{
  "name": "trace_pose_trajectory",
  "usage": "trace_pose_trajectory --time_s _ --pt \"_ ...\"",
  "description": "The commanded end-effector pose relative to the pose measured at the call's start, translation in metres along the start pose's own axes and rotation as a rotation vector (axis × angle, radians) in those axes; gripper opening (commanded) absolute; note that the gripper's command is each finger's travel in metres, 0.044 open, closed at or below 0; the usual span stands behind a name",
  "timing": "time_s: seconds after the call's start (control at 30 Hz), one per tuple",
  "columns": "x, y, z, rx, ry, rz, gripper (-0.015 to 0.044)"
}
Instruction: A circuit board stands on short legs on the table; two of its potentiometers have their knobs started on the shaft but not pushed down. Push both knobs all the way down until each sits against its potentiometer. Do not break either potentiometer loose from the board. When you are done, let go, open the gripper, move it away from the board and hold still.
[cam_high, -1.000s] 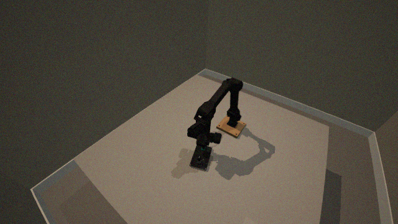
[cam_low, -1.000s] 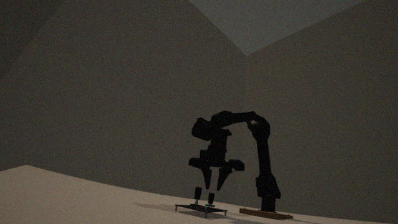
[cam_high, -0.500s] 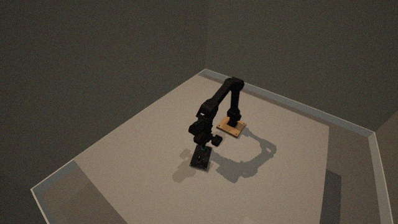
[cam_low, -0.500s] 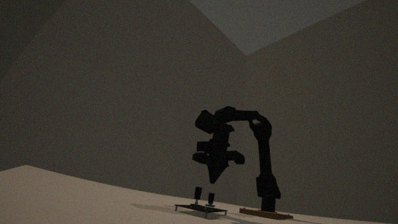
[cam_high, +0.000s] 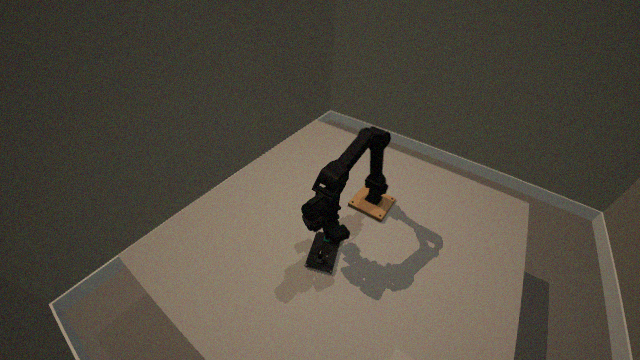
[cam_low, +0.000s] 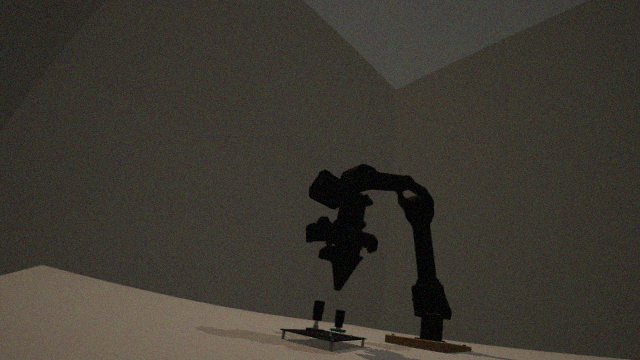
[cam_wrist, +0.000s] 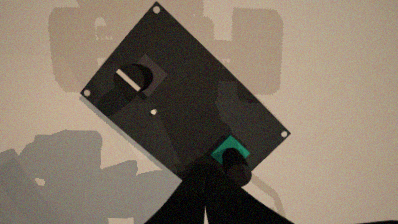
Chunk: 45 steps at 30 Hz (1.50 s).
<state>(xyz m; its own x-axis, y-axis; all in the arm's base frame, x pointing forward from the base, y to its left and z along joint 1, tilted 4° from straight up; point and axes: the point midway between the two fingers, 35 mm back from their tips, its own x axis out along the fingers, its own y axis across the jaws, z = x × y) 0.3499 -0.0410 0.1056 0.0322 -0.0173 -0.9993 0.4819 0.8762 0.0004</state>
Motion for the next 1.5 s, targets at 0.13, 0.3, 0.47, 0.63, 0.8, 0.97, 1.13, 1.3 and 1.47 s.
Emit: trace_pose_trajectory --time_s 0.13,0.3,0.47,0.63,0.8,0.97,1.13,1.3,1.47 --pt "-0.002 0.005 0.006 0.263 0.009 -0.004 0.0000" --pt "-0.004 0.009 0.010 0.438 0.012 -0.008 0.0000" --pt "-0.006 0.012 0.014 0.612 0.015 -0.012 0.0000" --pt "-0.007 0.015 0.018 0.786 0.017 -0.017 0.0000" --pt "-0.008 0.018 0.022 0.960 0.018 -0.023 0.0000" --pt "-0.010 0.022 0.025 1.135 0.019 -0.029 0.0000" --pt "-0.011 0.025 0.029 1.309 0.019 -0.035 0.0000" --pt "-0.012 0.028 0.032 1.483 0.018 -0.042 0.0000" --pt "-0.013 0.031 0.035 1.657 0.015 -0.050 0.0000"
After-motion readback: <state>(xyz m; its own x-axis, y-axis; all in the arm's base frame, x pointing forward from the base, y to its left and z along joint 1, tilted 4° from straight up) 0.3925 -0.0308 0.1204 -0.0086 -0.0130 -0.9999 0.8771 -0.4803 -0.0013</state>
